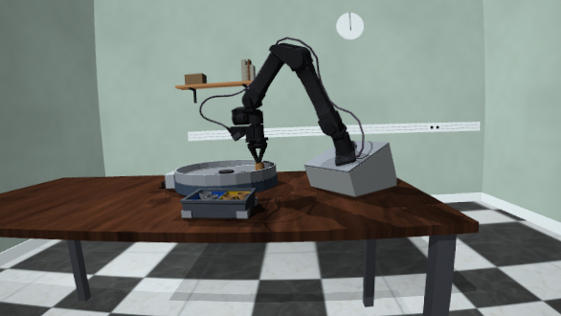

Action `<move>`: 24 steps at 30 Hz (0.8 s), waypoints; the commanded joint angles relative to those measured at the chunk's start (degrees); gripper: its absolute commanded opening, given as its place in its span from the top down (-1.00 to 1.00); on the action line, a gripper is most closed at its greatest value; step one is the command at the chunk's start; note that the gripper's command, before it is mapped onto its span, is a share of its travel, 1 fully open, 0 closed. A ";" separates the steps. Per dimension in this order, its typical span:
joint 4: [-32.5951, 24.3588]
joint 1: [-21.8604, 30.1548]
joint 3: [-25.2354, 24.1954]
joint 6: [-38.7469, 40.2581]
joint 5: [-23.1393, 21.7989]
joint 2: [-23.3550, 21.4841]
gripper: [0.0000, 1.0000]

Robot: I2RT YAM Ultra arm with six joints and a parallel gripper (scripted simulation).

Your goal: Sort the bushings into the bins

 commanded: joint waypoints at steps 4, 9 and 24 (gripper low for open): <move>1.05 -0.94 -0.28 -0.18 -0.23 -1.20 0.72; 1.30 -0.87 -1.16 0.05 -0.20 -0.24 0.72; 5.10 0.38 -1.43 1.32 0.24 1.32 0.72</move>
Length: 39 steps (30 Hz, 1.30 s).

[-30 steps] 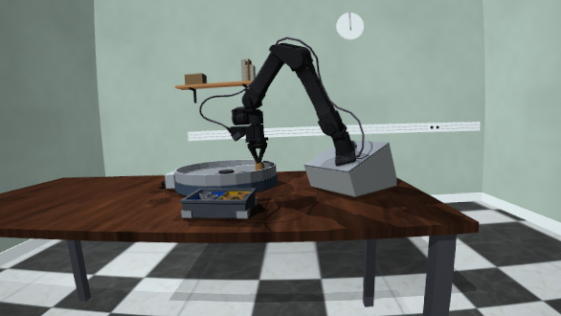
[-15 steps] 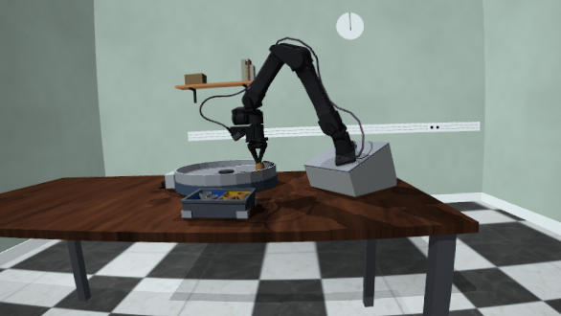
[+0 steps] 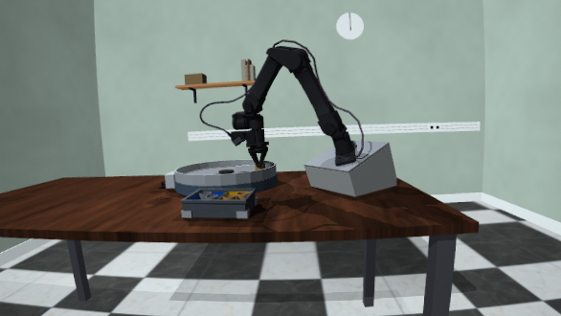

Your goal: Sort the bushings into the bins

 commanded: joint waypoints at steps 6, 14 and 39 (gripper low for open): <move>1.57 -0.39 0.15 0.48 0.17 -1.53 0.72; 1.58 -0.39 0.15 0.48 0.17 -1.52 0.72; 1.56 -0.76 0.15 0.44 0.56 -0.99 1.00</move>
